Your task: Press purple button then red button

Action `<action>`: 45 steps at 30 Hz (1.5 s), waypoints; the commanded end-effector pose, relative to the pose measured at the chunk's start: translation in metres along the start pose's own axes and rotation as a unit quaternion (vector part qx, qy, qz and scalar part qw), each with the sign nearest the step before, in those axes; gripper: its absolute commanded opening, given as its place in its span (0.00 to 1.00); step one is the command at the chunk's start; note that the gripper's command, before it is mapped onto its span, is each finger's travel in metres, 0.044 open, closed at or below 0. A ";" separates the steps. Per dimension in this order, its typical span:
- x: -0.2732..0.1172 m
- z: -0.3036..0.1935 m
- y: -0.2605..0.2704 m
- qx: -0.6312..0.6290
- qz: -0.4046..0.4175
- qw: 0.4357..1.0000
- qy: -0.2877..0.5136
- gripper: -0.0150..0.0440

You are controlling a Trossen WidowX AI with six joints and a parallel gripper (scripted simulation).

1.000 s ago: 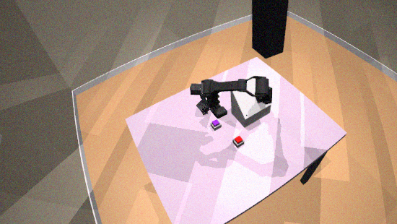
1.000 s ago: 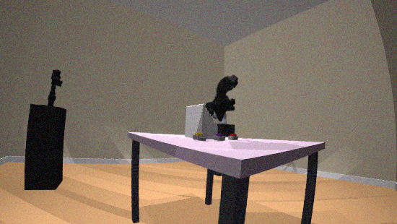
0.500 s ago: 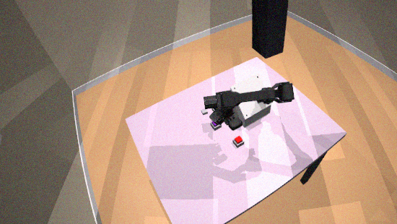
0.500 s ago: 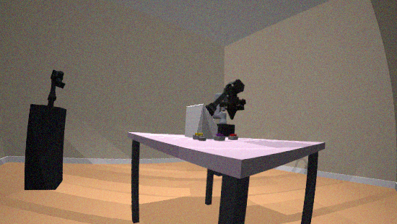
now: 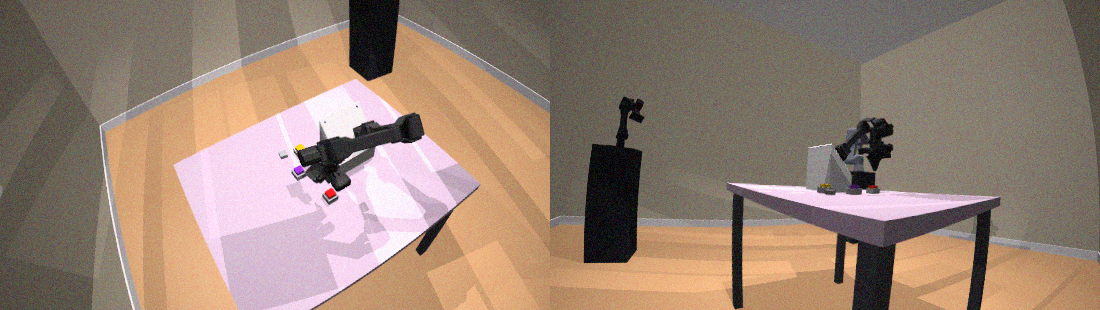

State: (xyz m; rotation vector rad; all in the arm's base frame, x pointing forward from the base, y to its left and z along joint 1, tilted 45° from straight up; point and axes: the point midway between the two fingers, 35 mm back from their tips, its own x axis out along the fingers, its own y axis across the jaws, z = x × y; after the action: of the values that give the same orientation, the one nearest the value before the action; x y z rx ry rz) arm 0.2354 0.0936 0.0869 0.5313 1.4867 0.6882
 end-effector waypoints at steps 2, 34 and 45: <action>0.046 -0.009 0.004 0.005 0.007 1.000 0.010 0.29; 0.080 -0.010 0.004 0.005 0.007 1.000 0.010 0.29; 0.080 -0.010 0.004 0.005 0.007 1.000 0.010 0.29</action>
State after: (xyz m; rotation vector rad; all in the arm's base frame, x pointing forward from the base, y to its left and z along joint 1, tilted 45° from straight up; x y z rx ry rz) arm 0.2251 0.1515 0.0346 0.5398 1.4951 0.7029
